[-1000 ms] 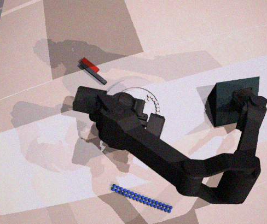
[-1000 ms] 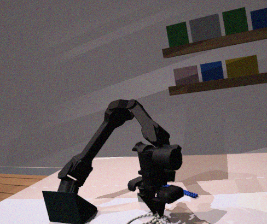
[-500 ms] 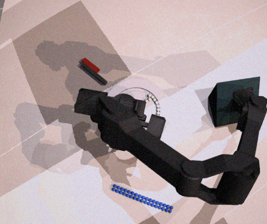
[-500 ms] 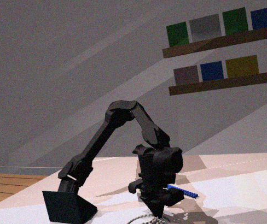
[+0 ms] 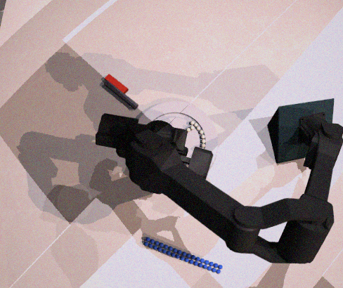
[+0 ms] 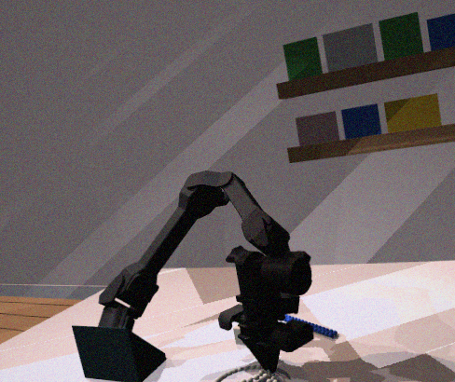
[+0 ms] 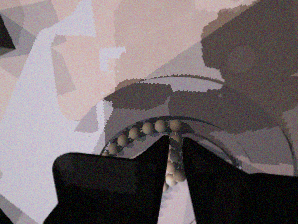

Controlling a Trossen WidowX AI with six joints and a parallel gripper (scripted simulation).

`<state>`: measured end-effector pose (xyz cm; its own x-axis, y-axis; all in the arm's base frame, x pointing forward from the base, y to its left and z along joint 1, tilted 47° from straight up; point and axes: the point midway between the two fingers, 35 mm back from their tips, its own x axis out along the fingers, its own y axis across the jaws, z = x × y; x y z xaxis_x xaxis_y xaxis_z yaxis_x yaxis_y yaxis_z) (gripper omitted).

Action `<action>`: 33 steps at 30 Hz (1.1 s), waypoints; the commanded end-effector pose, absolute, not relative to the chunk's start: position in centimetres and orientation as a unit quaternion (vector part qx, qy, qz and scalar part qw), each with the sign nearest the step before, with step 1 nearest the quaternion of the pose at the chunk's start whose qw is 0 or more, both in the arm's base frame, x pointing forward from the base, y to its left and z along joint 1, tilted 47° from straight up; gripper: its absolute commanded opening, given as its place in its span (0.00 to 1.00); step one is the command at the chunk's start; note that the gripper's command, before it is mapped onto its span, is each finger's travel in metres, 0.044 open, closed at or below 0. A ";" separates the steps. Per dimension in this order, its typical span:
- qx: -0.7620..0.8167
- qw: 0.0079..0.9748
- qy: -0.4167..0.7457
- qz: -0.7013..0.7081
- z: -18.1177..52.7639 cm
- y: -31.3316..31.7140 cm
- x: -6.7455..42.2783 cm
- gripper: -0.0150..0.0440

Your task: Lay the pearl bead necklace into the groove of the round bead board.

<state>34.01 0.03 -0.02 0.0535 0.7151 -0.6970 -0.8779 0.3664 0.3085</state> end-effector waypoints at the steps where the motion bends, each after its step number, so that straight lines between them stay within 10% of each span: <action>1: -0.100 0.719 0.408 0.554 0.0 0.0 34.0 0.25; 33: -0.095 0.721 0.407 0.553 0.8 -0.1 35.5 0.25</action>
<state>34.87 -0.21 0.59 0.0530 0.7156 -0.6965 -0.8775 0.3663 0.3096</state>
